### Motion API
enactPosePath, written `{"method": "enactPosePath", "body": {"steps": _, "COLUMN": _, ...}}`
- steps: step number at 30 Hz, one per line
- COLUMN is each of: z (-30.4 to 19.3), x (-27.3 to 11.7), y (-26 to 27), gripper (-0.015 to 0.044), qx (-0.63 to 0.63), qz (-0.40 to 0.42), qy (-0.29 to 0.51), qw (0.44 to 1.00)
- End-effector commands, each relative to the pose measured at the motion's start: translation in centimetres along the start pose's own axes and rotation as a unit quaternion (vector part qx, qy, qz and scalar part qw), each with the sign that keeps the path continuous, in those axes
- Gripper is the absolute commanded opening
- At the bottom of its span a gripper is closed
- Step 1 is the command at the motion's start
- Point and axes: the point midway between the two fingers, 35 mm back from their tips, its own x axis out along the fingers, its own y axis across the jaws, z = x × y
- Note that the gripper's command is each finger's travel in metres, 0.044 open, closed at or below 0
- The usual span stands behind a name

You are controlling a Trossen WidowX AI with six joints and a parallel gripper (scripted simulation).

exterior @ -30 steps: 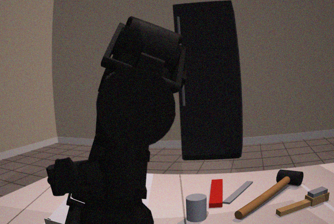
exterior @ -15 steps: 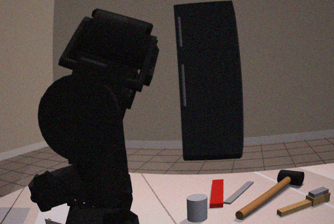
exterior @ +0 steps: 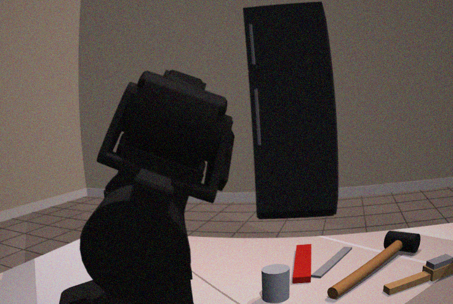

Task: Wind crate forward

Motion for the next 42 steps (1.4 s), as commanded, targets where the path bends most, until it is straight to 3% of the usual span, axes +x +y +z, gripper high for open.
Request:
{"method": "enactPosePath", "body": {"steps": 1, "z": 0.0, "x": 0.7, "y": -0.1, "gripper": 0.044, "qx": 0.002, "qz": 0.0, "qy": 0.002, "qw": 1.0}}
{"method": "enactPosePath", "body": {"steps": 15, "z": -0.1, "x": 2.2, "y": -0.1, "gripper": 0.044, "qx": 0.003, "qz": 0.0, "qy": 0.002, "qw": 1.0}}
{"method": "enactPosePath", "body": {"steps": 28, "z": 0.1, "x": 1.6, "y": 0.1, "gripper": 0.0099, "qx": 0.0, "qz": 0.003, "qy": 0.0, "qw": 1.0}}
{"method": "enactPosePath", "body": {"steps": 42, "z": 0.1, "x": 1.6, "y": 0.1, "gripper": 0.0, "qx": 0.0, "qz": 0.003, "qy": 0.0, "qw": 1.0}}
